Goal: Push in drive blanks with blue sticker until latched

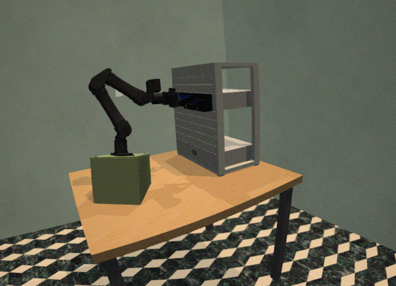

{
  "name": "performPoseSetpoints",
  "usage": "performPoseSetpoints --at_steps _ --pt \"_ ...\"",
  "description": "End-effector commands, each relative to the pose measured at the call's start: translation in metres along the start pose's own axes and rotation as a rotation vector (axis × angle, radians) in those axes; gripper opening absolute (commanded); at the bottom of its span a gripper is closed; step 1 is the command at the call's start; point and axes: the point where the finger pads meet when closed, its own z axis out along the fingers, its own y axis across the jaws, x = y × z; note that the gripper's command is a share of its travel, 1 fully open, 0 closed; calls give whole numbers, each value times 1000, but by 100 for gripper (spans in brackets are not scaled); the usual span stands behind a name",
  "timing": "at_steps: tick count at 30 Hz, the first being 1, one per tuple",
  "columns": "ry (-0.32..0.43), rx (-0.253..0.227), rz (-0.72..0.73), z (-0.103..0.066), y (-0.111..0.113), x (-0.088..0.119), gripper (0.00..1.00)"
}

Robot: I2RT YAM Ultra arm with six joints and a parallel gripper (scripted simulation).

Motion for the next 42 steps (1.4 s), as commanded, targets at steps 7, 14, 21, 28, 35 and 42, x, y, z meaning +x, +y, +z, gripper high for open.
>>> performPoseSetpoints --at_steps 7,14,21,28,35,42 --pt "2 -65 -13 8 25 0 0" --pt "2 -65 -13 8 25 0 0" --pt "2 -65 -13 8 25 0 0" --pt "3 -65 -12 16 27 4 0" --pt "6 -64 -11 18 27 5 0" --pt "6 -64 -11 18 27 5 0"
